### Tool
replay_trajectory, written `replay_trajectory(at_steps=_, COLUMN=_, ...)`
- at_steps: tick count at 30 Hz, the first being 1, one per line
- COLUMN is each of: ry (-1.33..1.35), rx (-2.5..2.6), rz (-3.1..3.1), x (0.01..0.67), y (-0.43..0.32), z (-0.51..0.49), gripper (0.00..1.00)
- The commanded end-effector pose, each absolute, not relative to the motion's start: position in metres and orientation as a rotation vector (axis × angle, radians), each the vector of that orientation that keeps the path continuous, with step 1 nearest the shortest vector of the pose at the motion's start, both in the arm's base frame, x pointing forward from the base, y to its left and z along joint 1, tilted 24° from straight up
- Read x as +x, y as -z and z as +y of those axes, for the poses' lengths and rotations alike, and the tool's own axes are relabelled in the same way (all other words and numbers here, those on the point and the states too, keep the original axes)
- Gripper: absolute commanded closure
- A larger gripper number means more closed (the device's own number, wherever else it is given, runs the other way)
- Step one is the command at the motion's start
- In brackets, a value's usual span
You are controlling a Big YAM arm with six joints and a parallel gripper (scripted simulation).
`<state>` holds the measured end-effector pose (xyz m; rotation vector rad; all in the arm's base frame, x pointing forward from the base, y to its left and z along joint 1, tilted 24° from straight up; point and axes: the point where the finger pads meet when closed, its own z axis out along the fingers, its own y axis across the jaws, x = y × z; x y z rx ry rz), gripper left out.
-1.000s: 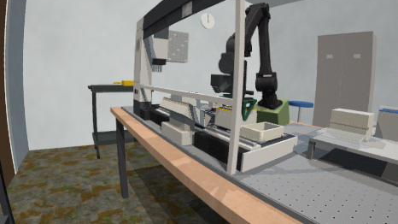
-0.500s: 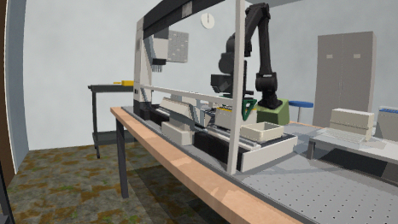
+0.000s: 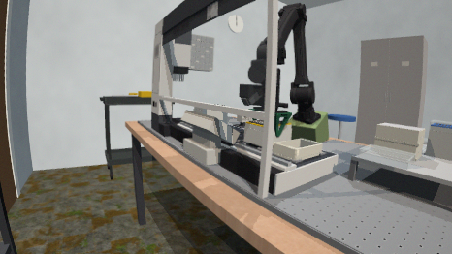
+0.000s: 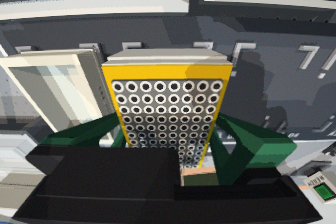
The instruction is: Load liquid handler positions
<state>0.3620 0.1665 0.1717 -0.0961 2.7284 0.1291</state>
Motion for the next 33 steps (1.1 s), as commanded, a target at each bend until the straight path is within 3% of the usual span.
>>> replay_trajectory(at_steps=1, ry=-0.155, rx=-0.098, rz=2.684, x=0.37, y=-0.191, z=0.171, gripper=1.0)
replay_trajectory(at_steps=33, ry=-0.145, rx=-0.108, rz=2.697, x=0.37, y=-0.176, z=0.169, gripper=1.0)
